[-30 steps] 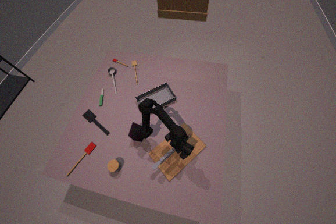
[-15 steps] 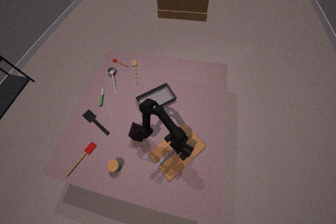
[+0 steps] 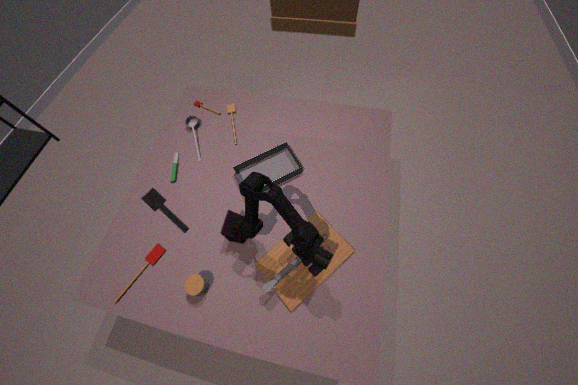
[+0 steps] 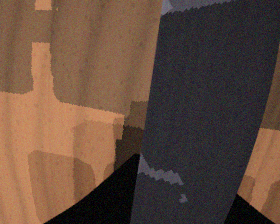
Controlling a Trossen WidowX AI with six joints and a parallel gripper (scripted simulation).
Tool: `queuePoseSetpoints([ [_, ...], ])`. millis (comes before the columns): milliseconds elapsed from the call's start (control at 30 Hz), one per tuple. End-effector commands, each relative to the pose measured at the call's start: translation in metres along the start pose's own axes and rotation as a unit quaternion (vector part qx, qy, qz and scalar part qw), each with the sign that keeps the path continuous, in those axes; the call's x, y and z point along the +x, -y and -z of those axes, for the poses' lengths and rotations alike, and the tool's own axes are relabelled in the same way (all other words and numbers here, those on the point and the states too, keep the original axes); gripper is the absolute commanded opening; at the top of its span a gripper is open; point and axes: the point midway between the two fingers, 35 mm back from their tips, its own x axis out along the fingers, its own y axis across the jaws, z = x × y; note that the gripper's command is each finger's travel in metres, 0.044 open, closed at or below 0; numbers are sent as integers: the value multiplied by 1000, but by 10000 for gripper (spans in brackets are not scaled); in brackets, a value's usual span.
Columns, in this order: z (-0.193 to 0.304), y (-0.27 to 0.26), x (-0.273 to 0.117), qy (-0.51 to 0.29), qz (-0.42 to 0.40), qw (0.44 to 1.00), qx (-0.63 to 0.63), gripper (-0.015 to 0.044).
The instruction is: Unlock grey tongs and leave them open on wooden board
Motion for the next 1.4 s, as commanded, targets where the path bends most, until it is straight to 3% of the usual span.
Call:
queuePoseSetpoints([
  [0, 0, 0, 2, -2, 2, 1000, 2, -150],
  [33, 0, 0, 2, -2, 2, 1000, 2, -150],
  [767, 0, 0, 1, 0, 0, 1000, 0, 428],
  [967, -12, 2, 0, -3, -6, 1000, 1, 440],
  [1367, -109, 8, -20, -7, -10, 1000, 4, 440],
])
